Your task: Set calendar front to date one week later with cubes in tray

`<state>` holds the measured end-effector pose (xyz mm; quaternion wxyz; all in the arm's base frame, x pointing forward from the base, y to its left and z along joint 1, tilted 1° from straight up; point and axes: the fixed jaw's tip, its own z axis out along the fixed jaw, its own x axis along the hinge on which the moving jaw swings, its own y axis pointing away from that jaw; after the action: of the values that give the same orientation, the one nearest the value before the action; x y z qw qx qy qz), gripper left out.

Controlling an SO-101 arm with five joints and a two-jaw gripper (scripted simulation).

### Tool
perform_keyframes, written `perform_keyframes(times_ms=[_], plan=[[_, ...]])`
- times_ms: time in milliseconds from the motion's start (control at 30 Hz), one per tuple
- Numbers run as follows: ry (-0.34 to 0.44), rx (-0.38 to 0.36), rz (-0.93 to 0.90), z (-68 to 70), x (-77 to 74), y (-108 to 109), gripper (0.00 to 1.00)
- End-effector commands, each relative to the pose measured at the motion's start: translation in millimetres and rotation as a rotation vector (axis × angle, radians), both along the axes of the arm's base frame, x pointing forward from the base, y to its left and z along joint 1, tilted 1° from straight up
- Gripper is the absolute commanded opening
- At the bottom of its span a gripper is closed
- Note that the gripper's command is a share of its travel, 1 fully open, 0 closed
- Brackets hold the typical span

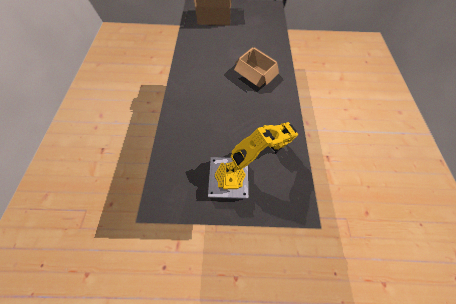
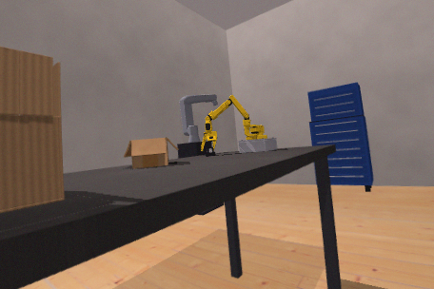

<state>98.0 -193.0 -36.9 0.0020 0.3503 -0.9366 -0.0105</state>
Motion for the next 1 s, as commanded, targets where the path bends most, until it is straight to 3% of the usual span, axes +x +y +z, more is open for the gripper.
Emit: perform_keyframes(times_ms=[0, 433, 967], plan=[[0.008, 0.019, 0.002, -3.9, -3.3, 3, 0.35], [0.008, 0.019, 0.002, -0.5, -3.0, 3, 0.36], [0.008, 0.019, 0.002, 43.0, -1.6, 0, 0.36]])
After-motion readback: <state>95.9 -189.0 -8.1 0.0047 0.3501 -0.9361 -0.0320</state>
